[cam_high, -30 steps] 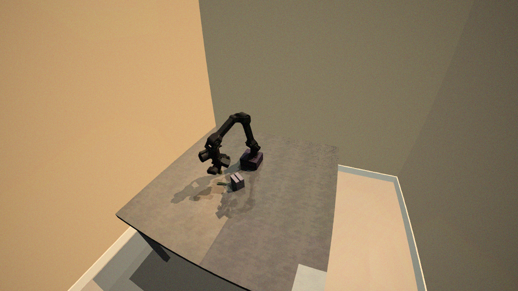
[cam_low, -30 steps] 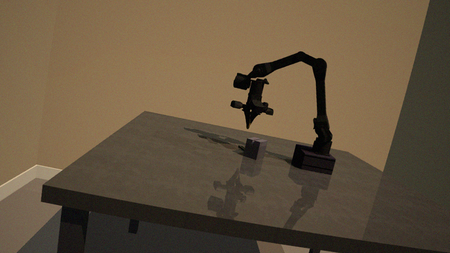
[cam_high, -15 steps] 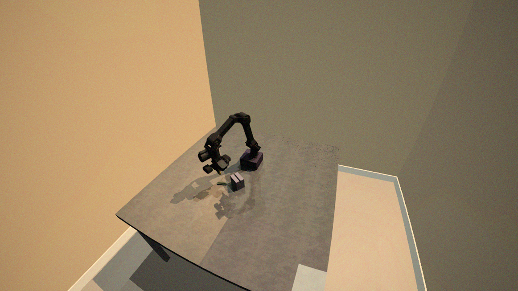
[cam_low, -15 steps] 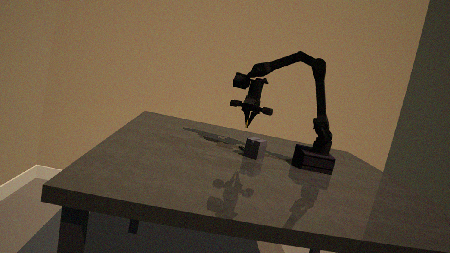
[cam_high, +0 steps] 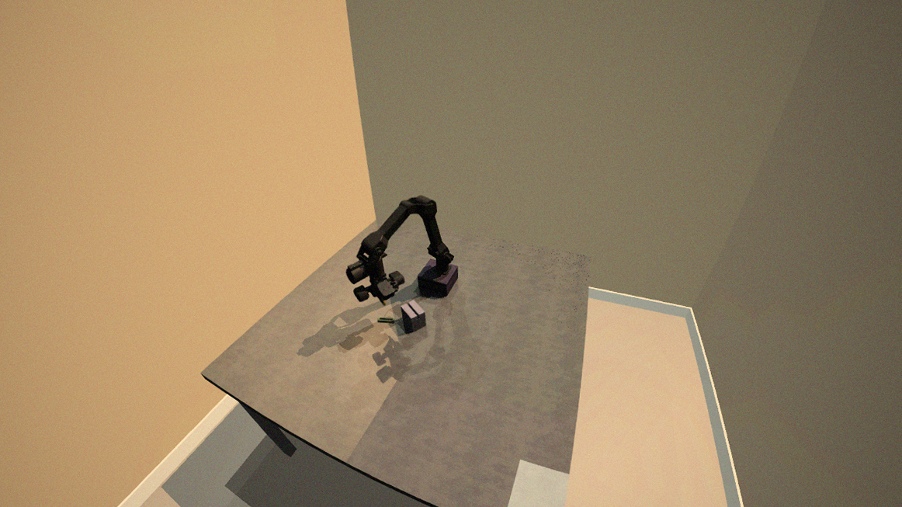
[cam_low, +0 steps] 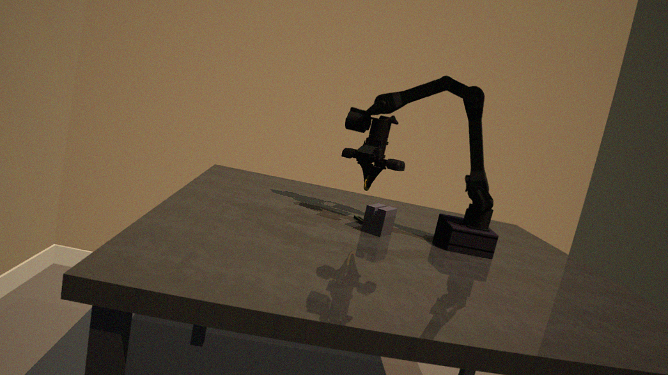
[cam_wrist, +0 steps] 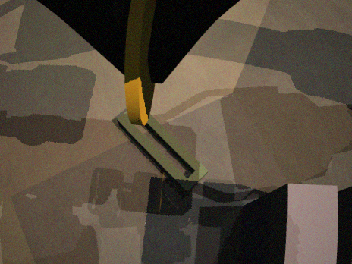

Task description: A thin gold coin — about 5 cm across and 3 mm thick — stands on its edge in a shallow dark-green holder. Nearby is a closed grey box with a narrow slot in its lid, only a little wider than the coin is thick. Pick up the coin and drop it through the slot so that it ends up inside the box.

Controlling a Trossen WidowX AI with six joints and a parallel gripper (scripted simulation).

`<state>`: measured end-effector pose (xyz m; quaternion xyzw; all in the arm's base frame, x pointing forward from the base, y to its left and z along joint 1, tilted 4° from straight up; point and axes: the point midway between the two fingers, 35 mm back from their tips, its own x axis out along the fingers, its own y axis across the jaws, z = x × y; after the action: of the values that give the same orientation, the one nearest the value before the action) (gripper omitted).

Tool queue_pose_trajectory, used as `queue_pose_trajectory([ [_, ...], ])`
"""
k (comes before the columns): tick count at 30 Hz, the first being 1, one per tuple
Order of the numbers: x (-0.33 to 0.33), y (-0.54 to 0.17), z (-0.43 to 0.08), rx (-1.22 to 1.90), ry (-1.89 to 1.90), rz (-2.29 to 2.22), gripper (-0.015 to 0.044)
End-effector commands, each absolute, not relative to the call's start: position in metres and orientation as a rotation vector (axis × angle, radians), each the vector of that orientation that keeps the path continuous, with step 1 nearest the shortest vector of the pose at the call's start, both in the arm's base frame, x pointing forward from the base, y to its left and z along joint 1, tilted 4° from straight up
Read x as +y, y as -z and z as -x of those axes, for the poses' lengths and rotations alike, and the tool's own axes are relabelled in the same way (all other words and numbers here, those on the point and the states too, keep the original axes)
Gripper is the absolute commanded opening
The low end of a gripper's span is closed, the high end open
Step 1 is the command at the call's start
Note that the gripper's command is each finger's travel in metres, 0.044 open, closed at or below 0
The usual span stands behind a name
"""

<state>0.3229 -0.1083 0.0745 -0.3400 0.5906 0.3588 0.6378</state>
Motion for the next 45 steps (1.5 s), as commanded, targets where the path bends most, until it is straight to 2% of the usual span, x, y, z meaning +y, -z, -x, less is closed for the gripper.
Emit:
queue_pose_trajectory([
  [1, -0.099, -0.075, -0.320, 1.352, -0.816, 0.773, 0.0000],
  [45, -0.004, -0.078, -0.284, 1.349, -0.826, 0.766, 0.0000],
])
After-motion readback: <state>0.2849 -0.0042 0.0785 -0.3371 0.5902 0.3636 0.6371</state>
